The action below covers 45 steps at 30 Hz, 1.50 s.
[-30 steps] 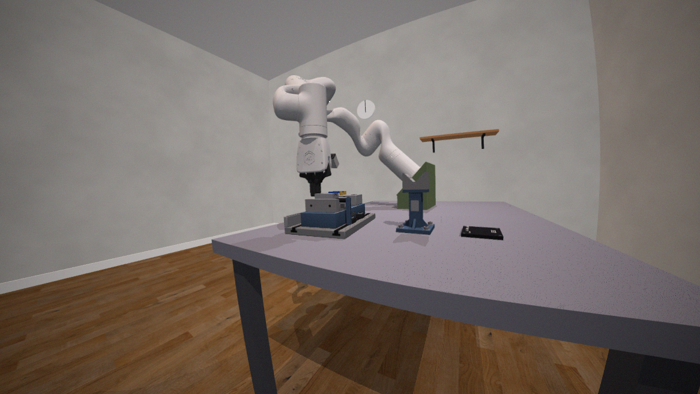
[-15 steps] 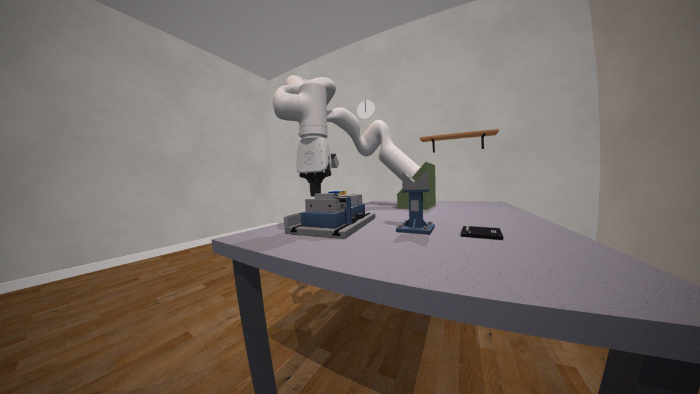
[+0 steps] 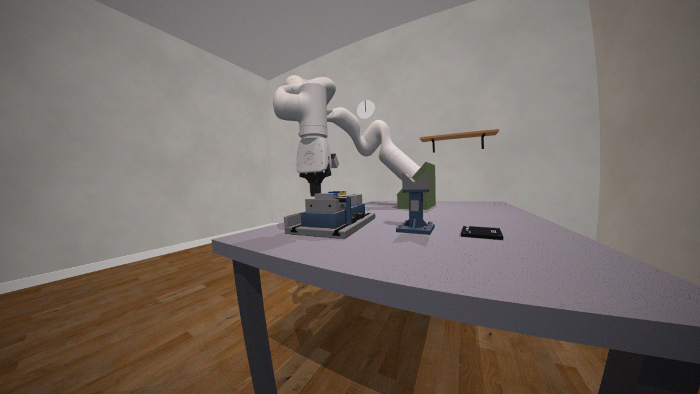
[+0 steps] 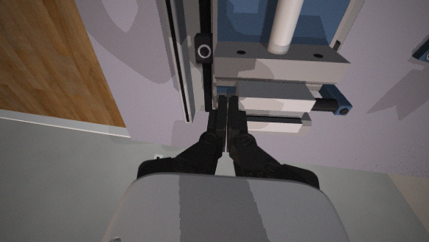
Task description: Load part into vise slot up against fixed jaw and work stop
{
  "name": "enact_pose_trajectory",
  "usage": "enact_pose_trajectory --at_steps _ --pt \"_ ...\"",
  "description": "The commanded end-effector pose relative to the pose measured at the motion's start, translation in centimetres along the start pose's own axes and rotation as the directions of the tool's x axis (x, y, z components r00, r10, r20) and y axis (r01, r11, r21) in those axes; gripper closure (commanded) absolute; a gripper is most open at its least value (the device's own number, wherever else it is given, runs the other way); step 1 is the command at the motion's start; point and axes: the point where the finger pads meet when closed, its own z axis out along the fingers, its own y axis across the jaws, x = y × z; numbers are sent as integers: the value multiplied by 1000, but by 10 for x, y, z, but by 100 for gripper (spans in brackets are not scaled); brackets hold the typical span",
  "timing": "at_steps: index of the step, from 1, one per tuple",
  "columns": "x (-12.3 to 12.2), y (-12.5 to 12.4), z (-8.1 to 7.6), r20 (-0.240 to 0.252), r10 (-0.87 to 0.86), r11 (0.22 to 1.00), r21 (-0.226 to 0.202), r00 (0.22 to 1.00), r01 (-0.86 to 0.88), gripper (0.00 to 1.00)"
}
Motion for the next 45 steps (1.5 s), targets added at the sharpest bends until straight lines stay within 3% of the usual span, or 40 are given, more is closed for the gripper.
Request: enact_pose_trajectory --at_steps 1,22,45 --pt "-1 2 0 5 -1 1000 -7 1000 1 100" --pt "-1 -27 0 5 -1 1000 -7 1000 1 100" --pt "-1 -28 -9 5 -1 1000 -7 1000 1 100"
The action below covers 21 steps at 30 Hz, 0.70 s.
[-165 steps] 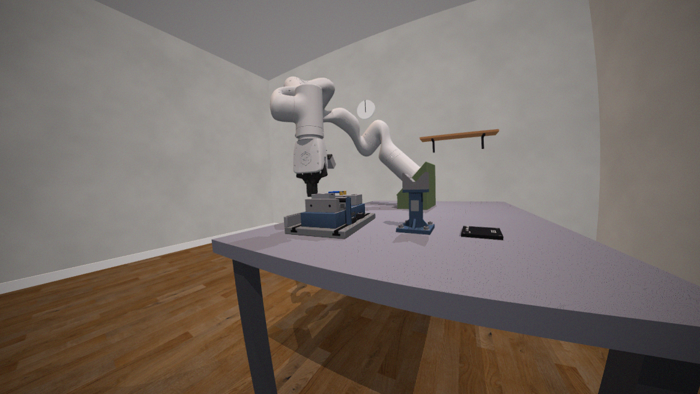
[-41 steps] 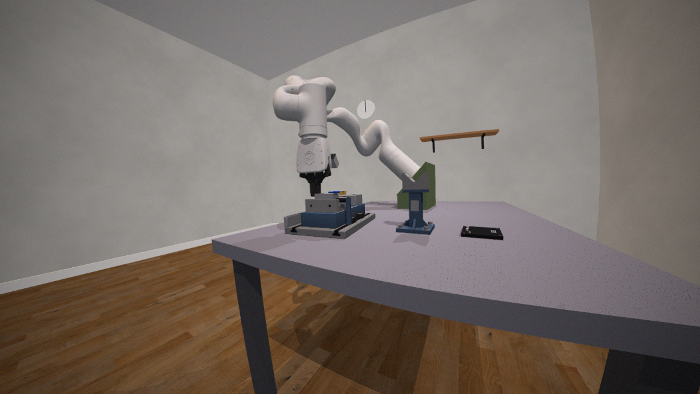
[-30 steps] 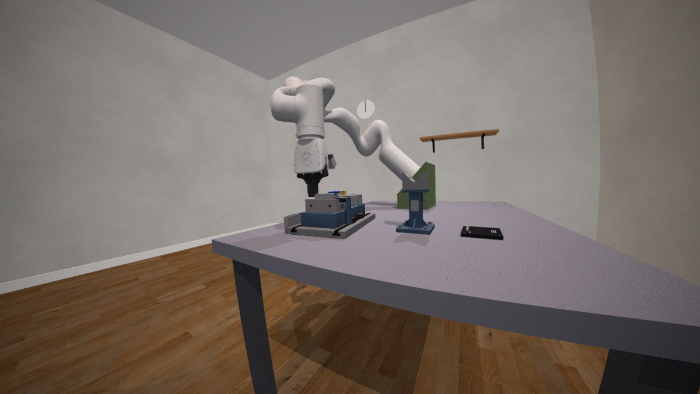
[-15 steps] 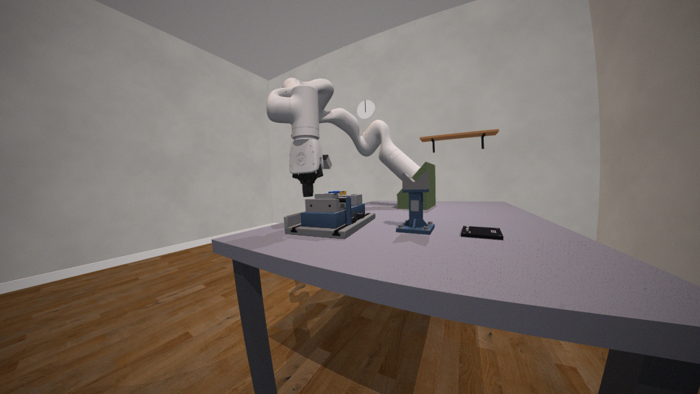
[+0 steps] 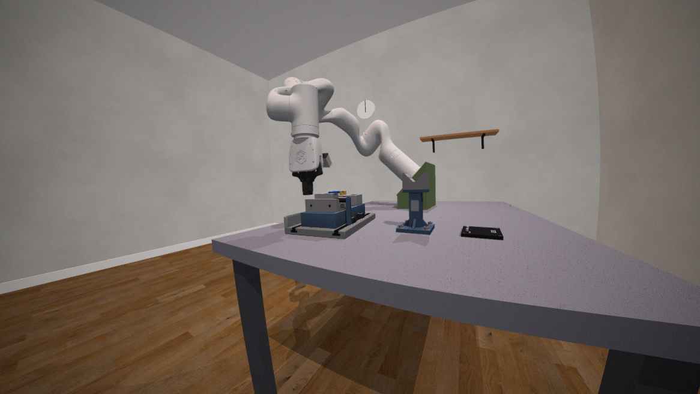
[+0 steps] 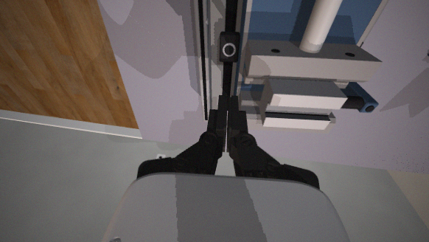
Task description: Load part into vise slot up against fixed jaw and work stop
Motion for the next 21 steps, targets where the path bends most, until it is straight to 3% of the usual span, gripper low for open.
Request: enact_pose_trajectory --at_steps 1,21 --pt "-1 0 -6 2 1 1000 0 1000 -1 100" --pt "-1 0 -48 2 1 1000 0 1000 -1 100"
